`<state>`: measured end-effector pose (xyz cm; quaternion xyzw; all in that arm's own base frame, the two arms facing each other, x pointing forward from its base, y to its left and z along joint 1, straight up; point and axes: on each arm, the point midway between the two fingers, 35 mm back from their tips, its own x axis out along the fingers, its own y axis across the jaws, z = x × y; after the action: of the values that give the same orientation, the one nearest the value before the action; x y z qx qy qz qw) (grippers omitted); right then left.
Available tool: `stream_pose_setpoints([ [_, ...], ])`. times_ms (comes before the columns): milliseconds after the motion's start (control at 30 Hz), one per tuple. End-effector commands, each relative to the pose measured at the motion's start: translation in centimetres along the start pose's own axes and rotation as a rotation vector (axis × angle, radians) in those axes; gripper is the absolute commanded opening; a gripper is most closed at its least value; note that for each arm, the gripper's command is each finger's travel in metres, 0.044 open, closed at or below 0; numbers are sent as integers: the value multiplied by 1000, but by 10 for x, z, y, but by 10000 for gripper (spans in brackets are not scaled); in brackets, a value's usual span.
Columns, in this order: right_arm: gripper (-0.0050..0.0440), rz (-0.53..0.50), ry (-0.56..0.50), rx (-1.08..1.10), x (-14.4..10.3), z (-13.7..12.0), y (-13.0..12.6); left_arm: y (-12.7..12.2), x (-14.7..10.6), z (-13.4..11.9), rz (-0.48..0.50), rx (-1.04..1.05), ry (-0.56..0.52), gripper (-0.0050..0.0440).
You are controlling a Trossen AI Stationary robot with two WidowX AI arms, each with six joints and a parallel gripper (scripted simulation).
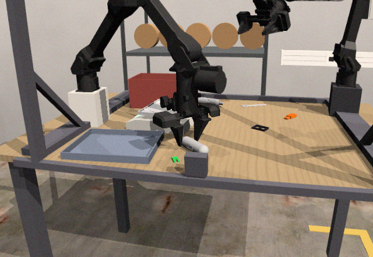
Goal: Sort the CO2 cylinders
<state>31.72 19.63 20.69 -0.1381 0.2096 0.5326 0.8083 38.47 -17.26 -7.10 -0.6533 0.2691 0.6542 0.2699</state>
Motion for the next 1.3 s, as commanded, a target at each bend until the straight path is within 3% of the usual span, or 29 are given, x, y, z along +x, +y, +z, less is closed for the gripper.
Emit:
stream_pose_setpoints([
  [0,440,-9,-14,-15,-4,7,-1,-1,1,-1,0,-6,7,256],
  [167,440,-9,-14,-15,-4,7,-1,-2,-5,-3,-5,-6,20,196],
  [467,440,-9,-14,-15,-4,7,-1,-2,-7,-5,-9,-5,26,136],
  [600,440,-9,-14,-15,-4,7,-1,-2,-7,-5,-9,-5,26,136],
  [733,440,-9,-14,-15,-4,7,-1,-2,-7,-5,-9,-5,26,92],
  [867,440,-9,-14,-15,-4,7,-1,-5,-31,-10,-17,-11,49,0],
  [1000,440,-9,-14,-15,-4,7,-1,-4,-59,-9,-17,-10,50,-2],
  [1167,440,-9,-14,-15,-4,7,-1,-4,-64,-9,-17,-10,50,-3],
  [1267,440,-15,-1,-49,0,2,-3,-4,-83,-8,-18,-10,50,-4],
])
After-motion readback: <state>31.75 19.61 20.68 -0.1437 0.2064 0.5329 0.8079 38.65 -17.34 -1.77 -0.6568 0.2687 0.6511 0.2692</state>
